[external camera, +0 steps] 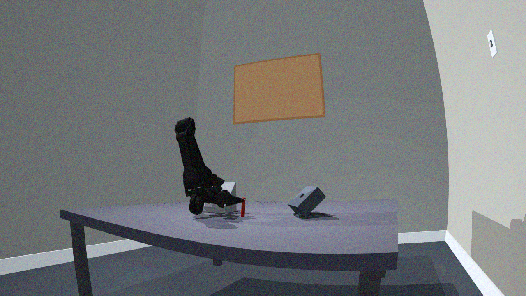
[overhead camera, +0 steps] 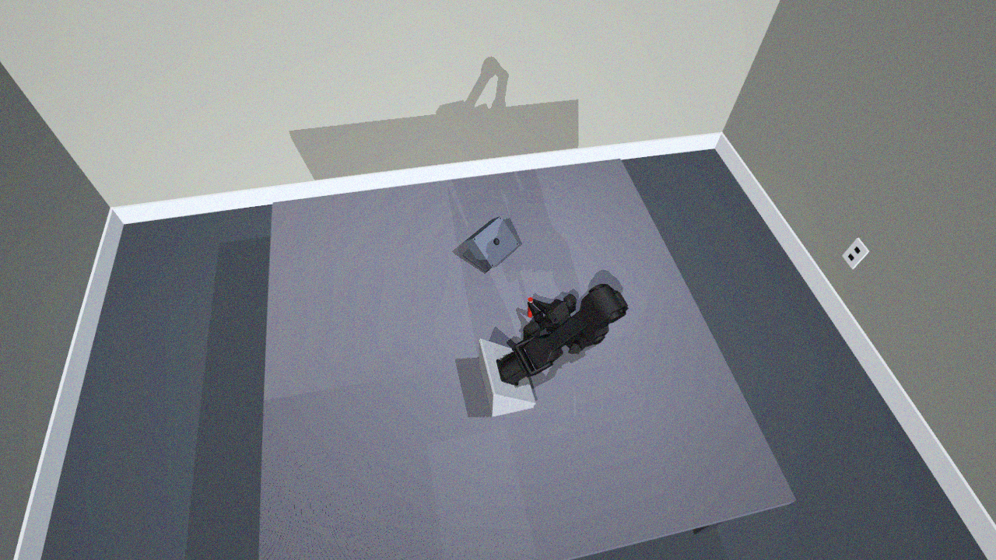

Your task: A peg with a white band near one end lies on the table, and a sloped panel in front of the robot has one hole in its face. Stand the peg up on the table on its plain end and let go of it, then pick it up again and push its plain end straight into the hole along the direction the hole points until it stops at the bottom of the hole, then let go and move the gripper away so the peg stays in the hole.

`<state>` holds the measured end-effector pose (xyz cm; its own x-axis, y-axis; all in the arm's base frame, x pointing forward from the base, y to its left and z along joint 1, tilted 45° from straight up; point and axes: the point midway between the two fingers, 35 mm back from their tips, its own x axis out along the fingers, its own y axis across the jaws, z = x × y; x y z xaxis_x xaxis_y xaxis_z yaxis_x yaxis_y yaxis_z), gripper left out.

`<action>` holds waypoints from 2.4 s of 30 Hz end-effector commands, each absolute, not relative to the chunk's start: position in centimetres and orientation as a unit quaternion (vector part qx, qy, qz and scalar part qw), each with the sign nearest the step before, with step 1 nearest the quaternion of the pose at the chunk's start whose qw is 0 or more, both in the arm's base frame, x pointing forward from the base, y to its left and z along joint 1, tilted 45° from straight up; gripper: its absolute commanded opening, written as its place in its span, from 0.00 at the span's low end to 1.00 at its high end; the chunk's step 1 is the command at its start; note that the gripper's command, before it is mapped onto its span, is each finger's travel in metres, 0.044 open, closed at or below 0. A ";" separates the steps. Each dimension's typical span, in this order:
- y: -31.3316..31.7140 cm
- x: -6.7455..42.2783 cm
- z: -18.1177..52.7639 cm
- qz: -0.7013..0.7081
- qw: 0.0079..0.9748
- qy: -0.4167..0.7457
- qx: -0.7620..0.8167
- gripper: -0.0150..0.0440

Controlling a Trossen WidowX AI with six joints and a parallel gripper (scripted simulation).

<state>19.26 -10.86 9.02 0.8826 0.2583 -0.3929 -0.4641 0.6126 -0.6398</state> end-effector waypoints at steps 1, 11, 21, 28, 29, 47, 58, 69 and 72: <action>-11.1 19.1 8.9 0.203 0.888 0.132 -0.390 0.34; -10.9 19.1 9.0 0.205 0.890 0.123 -0.389 0.35; -10.9 19.1 9.0 0.206 0.890 0.122 -0.389 0.47; -10.9 19.1 9.0 0.206 0.890 0.122 -0.389 0.47; -10.9 19.1 9.0 0.206 0.890 0.122 -0.389 0.47; -10.9 19.1 9.0 0.206 0.890 0.122 -0.389 0.47; -10.9 19.1 9.0 0.206 0.890 0.122 -0.389 0.47; -10.9 19.1 9.0 0.206 0.890 0.122 -0.389 0.96; -10.9 19.1 9.0 0.206 0.890 0.122 -0.389 1.00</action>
<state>19.12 -10.94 9.00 0.8856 0.2708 -0.3774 -0.4609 0.6128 -0.6419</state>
